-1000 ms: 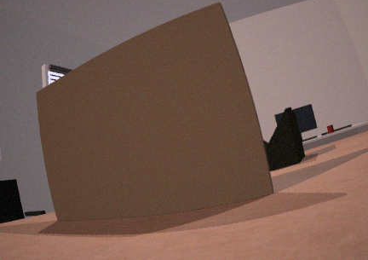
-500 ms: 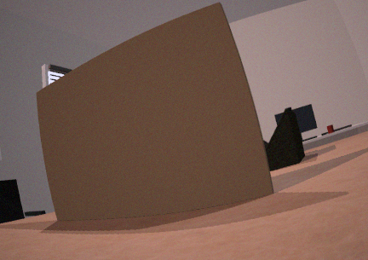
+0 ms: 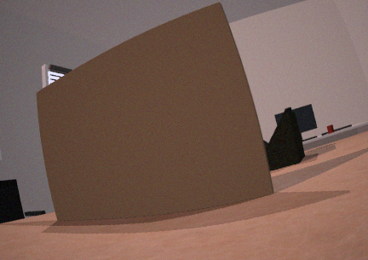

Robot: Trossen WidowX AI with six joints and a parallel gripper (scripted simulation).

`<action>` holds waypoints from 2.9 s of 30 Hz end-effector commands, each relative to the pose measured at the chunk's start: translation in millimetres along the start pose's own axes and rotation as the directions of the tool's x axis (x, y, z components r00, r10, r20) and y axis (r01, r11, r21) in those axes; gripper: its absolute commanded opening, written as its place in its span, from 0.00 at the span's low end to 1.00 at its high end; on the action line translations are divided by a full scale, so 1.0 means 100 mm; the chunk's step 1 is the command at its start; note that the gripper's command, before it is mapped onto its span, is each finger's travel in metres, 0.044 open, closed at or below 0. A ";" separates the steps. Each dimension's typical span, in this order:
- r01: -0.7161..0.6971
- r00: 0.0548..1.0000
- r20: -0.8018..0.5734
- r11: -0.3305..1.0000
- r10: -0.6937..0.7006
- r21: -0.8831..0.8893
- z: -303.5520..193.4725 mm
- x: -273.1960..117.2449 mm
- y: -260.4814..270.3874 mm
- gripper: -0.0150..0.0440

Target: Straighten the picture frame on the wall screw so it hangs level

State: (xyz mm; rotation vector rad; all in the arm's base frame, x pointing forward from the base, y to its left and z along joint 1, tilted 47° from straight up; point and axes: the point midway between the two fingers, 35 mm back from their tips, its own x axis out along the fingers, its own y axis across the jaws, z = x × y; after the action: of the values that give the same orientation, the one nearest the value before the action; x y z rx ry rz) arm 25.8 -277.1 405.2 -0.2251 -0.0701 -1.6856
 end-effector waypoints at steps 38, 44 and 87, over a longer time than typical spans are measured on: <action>-0.214 -0.208 0.055 -0.101 0.977 0.972 -0.61 -3.45 1.47 0.69; -0.214 -0.208 0.055 -0.101 0.977 0.972 -0.61 -3.45 1.47 0.69; -0.214 -0.208 0.055 -0.101 0.977 0.972 -0.61 -3.45 1.47 0.69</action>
State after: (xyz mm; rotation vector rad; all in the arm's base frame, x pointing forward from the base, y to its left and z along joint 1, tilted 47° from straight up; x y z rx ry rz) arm 202.5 29.3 269.8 1.1629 0.1050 0.0373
